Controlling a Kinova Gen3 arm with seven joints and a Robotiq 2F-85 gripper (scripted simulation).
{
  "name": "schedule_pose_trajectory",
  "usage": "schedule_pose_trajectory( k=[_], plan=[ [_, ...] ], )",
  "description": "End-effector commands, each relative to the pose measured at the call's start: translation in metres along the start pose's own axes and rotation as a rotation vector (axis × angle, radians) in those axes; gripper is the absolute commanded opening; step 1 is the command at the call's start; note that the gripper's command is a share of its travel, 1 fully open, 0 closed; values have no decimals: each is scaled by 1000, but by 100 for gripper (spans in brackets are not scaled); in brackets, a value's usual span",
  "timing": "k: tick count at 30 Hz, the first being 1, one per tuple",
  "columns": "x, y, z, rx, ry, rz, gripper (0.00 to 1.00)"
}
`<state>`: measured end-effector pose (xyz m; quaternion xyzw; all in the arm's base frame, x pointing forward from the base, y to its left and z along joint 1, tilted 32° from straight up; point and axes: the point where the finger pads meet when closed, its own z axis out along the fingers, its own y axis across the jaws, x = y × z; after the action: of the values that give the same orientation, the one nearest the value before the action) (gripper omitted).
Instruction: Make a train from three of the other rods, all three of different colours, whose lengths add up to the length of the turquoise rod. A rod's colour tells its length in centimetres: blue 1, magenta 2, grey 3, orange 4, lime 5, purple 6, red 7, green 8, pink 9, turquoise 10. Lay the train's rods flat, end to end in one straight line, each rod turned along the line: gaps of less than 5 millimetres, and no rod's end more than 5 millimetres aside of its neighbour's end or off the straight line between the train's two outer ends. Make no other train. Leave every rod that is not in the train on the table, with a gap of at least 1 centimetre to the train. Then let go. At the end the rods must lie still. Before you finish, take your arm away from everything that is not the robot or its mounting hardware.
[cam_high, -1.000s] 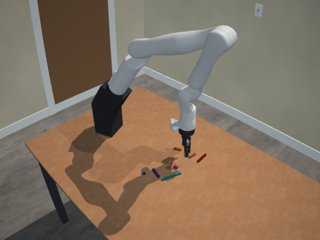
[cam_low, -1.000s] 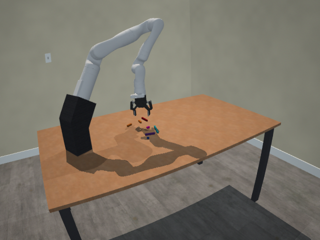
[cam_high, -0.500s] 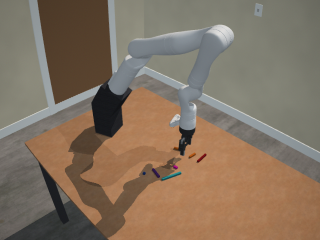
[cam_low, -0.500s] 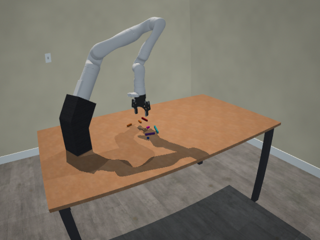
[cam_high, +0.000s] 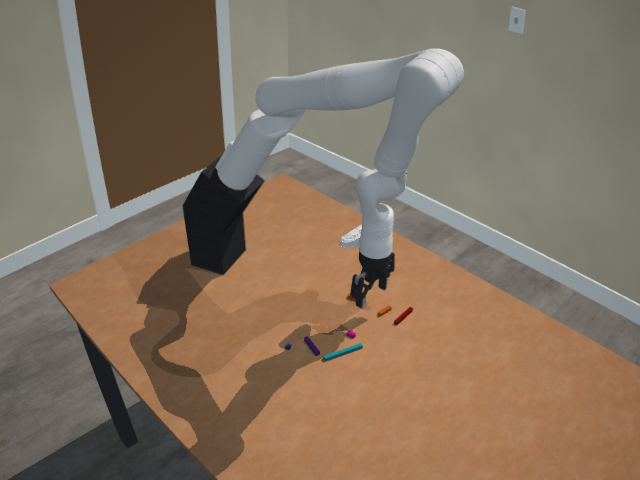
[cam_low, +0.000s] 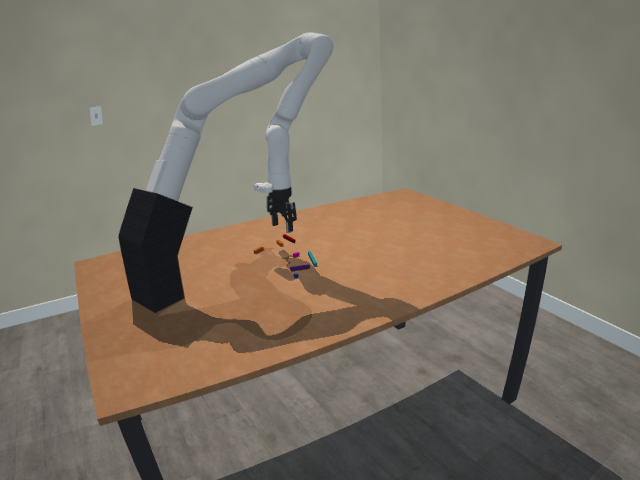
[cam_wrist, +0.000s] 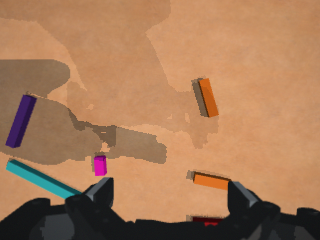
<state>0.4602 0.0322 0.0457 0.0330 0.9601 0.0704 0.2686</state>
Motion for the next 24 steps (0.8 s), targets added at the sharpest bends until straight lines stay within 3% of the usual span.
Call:
schedule_pose_trajectory(
  k=[1,24],
  plan=[
    [-1,-2,-1,2,-2,16,100],
    [-1,-1,-2,-2,0,97,100]
  ],
)
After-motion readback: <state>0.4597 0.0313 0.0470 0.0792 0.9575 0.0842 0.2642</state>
